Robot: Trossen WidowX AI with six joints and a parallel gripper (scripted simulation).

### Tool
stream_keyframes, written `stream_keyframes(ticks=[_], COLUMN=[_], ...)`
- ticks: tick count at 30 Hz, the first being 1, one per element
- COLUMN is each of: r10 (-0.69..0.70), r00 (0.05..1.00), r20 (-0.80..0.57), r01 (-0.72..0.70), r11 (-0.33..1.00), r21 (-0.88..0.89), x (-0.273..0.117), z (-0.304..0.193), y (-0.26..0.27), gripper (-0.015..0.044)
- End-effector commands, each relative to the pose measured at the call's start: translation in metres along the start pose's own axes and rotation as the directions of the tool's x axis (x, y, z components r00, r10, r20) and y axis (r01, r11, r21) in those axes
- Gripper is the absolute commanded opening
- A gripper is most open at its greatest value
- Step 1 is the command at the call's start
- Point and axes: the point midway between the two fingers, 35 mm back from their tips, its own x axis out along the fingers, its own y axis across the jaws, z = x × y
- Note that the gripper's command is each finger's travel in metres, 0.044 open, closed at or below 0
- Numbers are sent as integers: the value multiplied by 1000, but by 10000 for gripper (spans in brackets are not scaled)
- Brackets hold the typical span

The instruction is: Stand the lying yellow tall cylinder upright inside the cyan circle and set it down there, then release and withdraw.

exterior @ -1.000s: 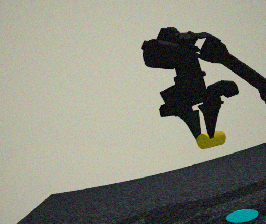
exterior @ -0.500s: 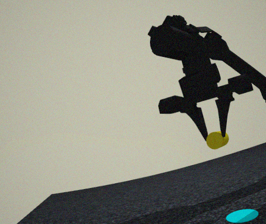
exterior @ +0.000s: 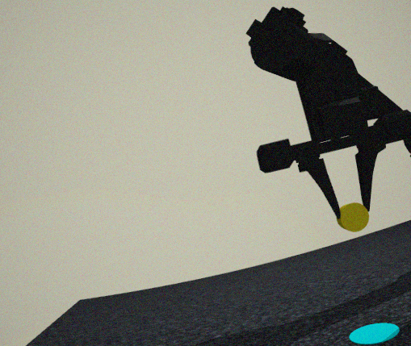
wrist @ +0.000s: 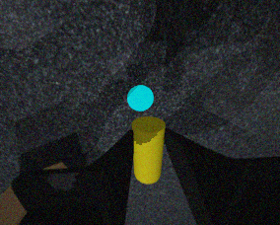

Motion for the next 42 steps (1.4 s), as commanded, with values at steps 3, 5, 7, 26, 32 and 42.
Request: stream_keyframes(ticks=[3, 5, 7, 26, 32, 42], r10=[24, 34, 45, 132, 156, 190], r00=[1000, 999, 998, 979, 968, 947], r20=[20, 31, 42, 157, 195, 259], r01=[-23, -34, -44, -134, -159, -196], r11=[1000, 999, 999, 991, 987, 981], r21=[-9, -7, -5, 3, 3, 0], x=[4, 5, 7, 21, 25, 30], z=[2, 2, 3, 6, 7, 9], y=[1, 1, 2, 6, 7, 8], gripper=[105, 105, 105, 105, 105, 105])
